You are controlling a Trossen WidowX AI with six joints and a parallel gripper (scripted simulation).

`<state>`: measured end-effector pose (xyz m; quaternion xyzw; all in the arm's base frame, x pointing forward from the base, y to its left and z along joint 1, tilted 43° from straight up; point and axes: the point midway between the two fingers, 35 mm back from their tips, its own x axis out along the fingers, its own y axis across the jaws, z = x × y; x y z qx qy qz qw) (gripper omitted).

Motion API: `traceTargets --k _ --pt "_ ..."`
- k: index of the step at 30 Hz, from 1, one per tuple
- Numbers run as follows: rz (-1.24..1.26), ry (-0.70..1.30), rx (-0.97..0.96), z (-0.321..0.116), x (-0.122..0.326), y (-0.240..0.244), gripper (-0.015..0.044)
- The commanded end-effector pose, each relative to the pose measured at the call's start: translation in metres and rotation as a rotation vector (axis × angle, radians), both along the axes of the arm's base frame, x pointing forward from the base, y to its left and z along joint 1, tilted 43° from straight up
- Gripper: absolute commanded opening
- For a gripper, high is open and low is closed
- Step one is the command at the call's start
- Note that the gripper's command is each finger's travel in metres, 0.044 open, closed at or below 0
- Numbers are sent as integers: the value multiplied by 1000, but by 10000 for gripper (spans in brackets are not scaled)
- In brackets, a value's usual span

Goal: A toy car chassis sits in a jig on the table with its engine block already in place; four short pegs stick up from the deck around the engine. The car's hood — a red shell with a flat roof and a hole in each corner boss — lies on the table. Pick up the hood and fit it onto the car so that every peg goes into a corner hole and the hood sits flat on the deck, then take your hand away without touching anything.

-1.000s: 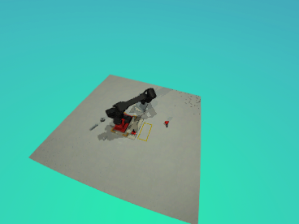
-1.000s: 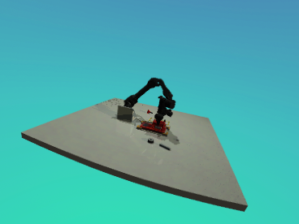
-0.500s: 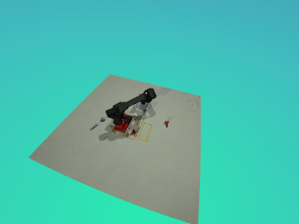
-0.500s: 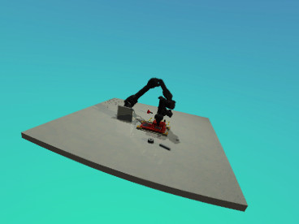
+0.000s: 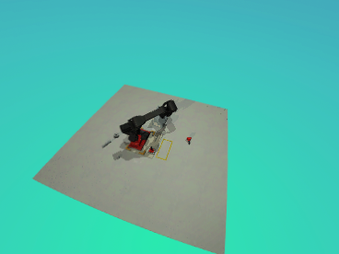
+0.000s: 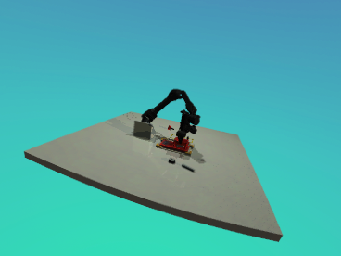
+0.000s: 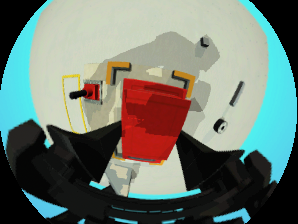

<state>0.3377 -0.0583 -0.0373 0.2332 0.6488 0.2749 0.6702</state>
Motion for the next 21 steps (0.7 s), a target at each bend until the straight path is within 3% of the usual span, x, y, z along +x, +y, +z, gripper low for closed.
traceTargets --k 1,21 --pt "-3 2 2 -1 1 1 0" --pt "-3 1 2 -7 1 7 0"
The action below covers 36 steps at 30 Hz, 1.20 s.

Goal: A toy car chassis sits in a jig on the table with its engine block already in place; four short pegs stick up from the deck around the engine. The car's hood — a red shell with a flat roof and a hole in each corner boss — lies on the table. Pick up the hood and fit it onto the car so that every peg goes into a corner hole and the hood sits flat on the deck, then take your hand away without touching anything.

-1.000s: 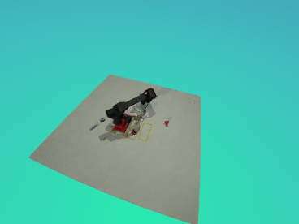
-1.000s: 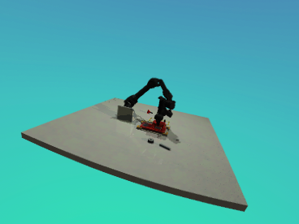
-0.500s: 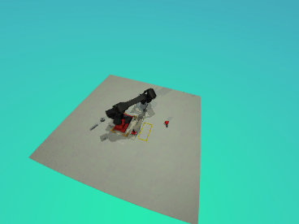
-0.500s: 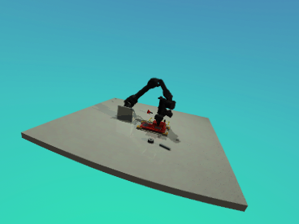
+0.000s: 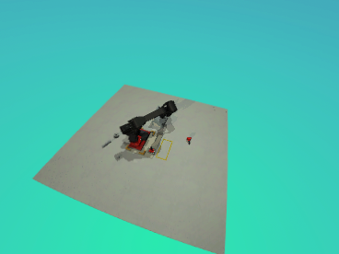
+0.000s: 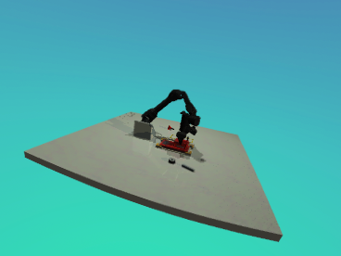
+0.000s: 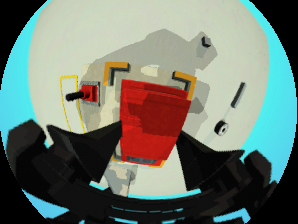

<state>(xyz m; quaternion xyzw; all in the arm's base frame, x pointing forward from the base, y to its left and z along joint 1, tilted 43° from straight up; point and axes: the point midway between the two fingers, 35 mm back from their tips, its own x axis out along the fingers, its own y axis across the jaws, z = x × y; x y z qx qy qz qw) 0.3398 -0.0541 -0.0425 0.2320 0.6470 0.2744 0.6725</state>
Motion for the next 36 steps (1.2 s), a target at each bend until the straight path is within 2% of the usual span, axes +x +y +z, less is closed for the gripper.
traceTargets --k 1,34,36 --pt "-2 7 5 -2 -1 3 0" --pt "0 1 2 -10 1 9 0" --pt "1 1 2 -11 1 10 53"
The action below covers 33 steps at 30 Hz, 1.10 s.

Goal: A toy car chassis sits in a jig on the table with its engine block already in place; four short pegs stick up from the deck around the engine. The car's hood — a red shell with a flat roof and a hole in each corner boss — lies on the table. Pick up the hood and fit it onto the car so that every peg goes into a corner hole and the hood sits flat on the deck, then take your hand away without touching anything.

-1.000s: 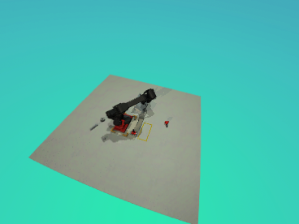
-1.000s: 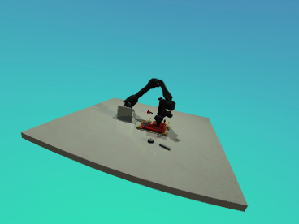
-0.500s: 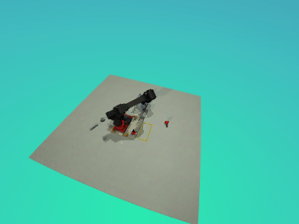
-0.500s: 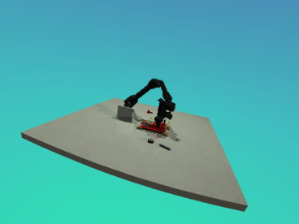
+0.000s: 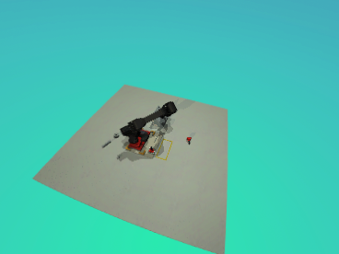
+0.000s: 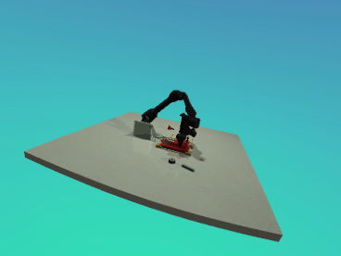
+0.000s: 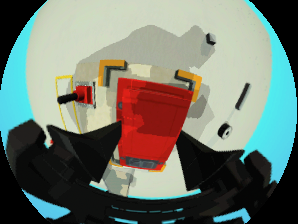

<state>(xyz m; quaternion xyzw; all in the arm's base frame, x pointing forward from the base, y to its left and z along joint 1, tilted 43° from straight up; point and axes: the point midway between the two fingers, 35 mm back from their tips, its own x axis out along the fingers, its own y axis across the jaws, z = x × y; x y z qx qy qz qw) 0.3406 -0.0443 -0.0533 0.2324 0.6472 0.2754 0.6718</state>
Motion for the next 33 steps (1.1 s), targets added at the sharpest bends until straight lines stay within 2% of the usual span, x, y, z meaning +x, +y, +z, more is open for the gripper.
traceTargets --k 1,15,21,27,33 --pt "0 0 0 0 0 0 79" --pt "0 0 0 0 0 0 440" --pt "1 1 -1 8 1 -9 440" --pt "5 8 2 53 0 -49 440" --pt "6 8 2 55 0 -51 440"
